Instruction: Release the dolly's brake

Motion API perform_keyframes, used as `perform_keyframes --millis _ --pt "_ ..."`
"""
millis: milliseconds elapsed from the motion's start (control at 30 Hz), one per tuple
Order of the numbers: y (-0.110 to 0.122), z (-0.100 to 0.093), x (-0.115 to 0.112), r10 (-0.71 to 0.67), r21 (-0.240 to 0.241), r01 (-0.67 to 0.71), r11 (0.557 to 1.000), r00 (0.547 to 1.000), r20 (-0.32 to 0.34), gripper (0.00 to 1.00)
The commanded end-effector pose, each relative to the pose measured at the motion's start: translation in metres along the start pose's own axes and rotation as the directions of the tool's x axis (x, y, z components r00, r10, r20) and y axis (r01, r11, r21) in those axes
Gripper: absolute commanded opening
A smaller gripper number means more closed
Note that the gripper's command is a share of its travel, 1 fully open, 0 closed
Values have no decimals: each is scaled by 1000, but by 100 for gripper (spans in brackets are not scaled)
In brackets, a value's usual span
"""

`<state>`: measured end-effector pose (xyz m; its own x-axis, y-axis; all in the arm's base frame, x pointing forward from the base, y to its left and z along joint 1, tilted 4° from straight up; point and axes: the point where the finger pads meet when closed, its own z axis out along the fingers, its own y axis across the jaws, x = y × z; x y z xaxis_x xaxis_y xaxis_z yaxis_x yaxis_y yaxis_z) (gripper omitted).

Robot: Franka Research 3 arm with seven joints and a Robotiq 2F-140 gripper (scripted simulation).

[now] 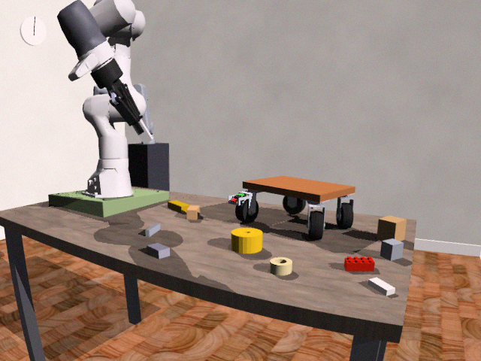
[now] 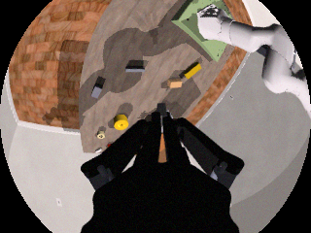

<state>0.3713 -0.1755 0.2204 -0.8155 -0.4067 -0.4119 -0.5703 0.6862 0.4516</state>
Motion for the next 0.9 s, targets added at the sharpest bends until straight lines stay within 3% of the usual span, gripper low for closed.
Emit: perform_keyframes --millis 0,33,833,867 --pt "-2 -1 1 -12 5 12 1000 1000 -3 0" --pt "-3 14 -11 -178 -3 178 984 982 -70 0" --pt "-3 14 -11 -178 -3 178 984 982 -70 0" --pt "-4 29 -23 -342 -26 342 939 930 -132 0"
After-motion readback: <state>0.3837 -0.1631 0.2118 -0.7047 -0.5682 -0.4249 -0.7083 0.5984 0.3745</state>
